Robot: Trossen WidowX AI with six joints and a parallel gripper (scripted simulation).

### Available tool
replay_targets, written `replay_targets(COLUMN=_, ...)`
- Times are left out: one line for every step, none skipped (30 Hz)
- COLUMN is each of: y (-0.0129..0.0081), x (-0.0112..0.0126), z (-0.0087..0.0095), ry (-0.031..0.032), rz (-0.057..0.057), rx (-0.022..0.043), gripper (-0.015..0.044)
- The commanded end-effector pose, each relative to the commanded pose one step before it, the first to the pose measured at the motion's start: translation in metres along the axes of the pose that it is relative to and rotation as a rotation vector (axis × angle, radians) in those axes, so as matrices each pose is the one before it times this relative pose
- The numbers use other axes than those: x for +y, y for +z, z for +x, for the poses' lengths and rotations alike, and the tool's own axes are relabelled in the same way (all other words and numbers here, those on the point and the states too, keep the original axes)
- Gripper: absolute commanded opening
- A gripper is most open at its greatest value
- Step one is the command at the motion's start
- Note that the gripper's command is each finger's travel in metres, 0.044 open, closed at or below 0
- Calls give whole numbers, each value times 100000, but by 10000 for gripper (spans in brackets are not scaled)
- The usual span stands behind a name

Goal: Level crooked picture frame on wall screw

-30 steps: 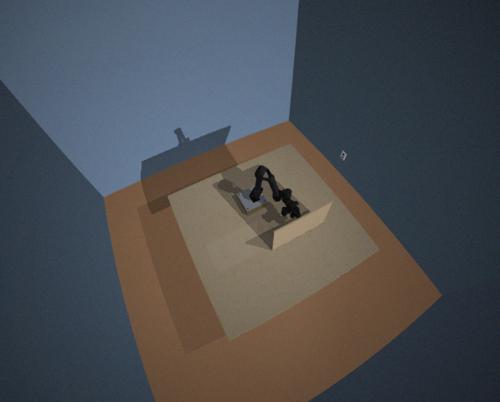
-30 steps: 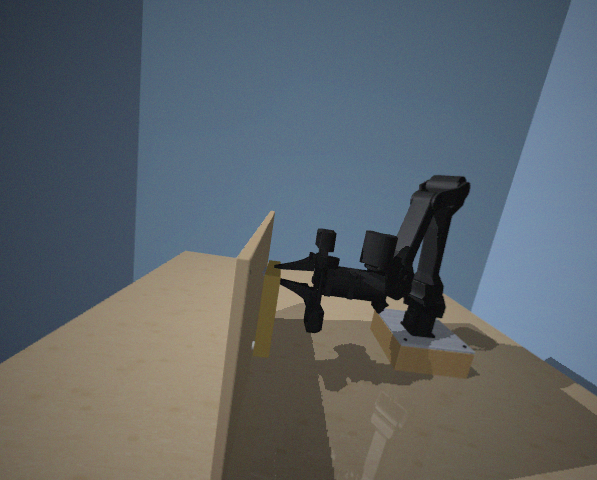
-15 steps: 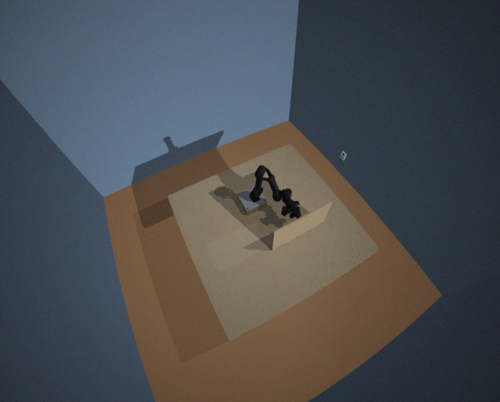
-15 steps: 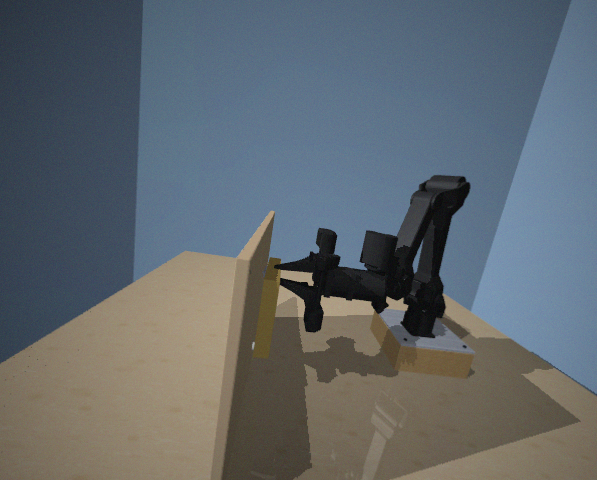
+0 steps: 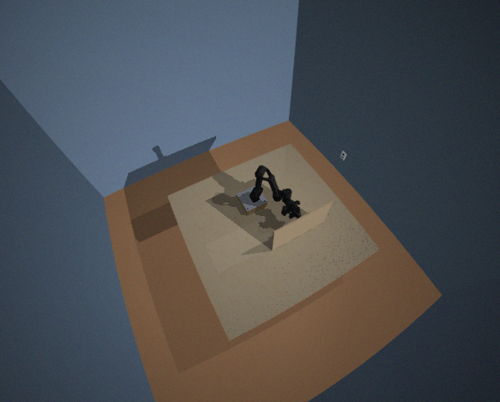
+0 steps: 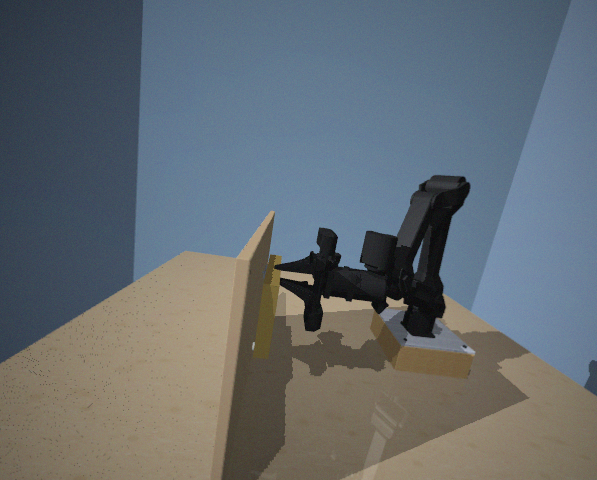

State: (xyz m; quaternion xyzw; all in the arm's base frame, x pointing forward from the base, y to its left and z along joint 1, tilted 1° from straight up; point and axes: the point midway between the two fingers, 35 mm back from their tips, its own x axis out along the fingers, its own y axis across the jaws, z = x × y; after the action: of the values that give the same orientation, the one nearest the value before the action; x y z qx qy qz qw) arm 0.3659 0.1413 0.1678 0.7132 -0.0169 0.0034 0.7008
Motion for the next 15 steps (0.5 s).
replay_targets(y=0, x=0, z=0, ry=0, rz=0, rx=0, gripper=26)
replay_targets(y=0, x=0, z=0, ry=0, rz=0, rx=0, gripper=53)
replay_targets(y=0, x=0, z=0, ry=0, rz=0, rx=0, gripper=79)
replay_targets(y=0, x=0, z=0, ry=0, rz=0, rx=0, gripper=105)
replay_targets(y=0, x=0, z=0, ry=0, rz=0, rx=0, gripper=131)
replay_targets(y=0, x=0, z=0, ry=0, rz=0, rx=0, gripper=157)
replay_targets(y=0, x=0, z=0, ry=0, rz=0, rx=0, gripper=184)
replay_targets(y=0, x=0, z=0, ry=0, rz=0, rx=0, gripper=210)
replay_targets(y=0, x=0, z=0, ry=0, rz=0, rx=0, gripper=236)
replay_targets(y=0, x=0, z=0, ry=0, rz=0, rx=0, gripper=260)
replay_targets(y=0, x=0, z=0, ry=0, rz=0, rx=0, gripper=260)
replay_targets(y=0, x=0, z=0, ry=0, rz=0, rx=0, gripper=260)
replay_targets(y=0, x=0, z=0, ry=0, rz=0, rx=0, gripper=260)
replay_targets(y=-58, x=5, z=-241, ry=-15, rz=657, rx=-12, gripper=260)
replay_targets(y=-158, x=10, z=-723, ry=-46, rz=1969, rx=-37, gripper=260)
